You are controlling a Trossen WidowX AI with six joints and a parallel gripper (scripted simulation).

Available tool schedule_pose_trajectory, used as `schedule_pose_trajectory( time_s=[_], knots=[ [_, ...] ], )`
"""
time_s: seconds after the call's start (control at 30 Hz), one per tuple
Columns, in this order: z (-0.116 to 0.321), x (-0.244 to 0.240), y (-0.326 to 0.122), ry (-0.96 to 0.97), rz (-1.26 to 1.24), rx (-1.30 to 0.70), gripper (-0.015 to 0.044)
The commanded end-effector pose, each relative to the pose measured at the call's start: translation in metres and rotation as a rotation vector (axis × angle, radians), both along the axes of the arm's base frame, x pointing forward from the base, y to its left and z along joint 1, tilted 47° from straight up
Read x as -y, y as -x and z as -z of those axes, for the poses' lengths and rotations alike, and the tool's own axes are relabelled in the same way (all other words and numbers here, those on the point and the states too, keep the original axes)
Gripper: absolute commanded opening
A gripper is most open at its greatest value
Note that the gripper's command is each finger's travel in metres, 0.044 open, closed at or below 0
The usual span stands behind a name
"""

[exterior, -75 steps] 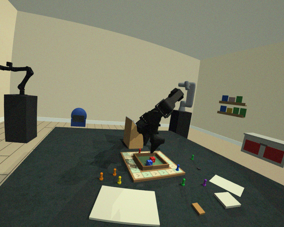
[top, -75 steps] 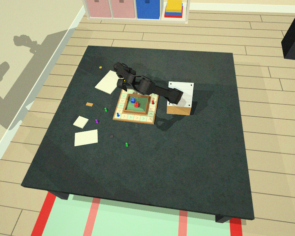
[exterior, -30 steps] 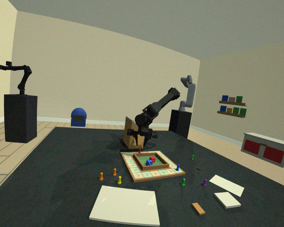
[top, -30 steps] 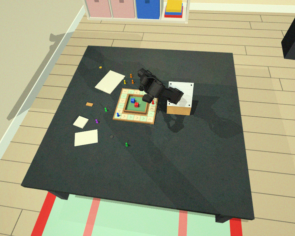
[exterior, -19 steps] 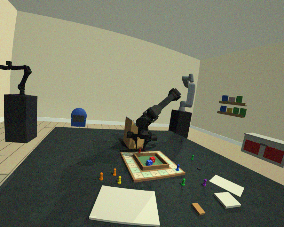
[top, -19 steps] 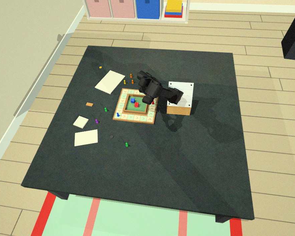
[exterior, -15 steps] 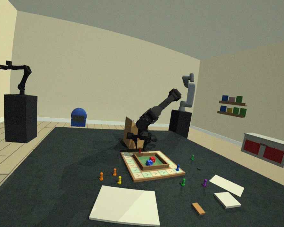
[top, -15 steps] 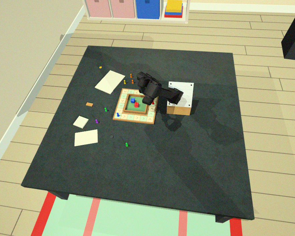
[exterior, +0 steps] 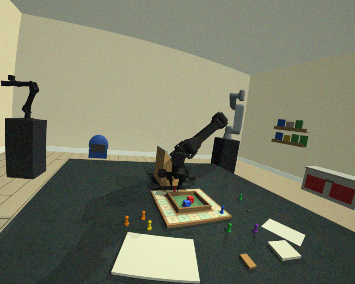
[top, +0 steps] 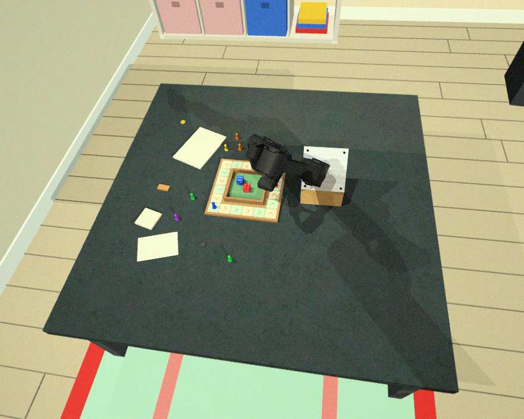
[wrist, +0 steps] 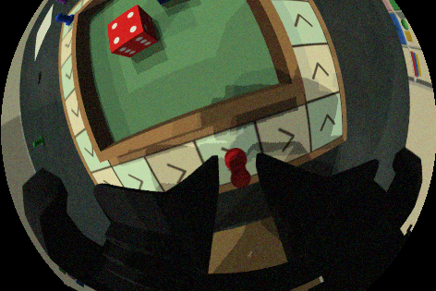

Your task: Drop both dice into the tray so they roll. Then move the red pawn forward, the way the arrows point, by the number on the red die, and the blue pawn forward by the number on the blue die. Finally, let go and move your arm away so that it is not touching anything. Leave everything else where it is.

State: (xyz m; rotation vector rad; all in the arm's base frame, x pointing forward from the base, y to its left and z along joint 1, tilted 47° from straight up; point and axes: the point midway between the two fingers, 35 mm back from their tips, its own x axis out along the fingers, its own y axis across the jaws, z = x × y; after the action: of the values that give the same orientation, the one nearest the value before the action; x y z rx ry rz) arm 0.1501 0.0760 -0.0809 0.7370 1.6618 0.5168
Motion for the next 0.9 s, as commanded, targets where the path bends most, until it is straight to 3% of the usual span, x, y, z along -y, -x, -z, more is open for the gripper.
schedule_pose_trajectory(
  time_s=[0.0, 0.23, 0.87],
  knots=[
    [0.0, -0.002, 0.003, -0.005, 0.005, -0.012, 0.0043],
    [0.0, -0.002, 0.003, -0.005, 0.005, -0.012, 0.0],
    [-0.053, 0.061, -0.018, 0.015, 0.01, -0.01, 0.0]
  ],
)
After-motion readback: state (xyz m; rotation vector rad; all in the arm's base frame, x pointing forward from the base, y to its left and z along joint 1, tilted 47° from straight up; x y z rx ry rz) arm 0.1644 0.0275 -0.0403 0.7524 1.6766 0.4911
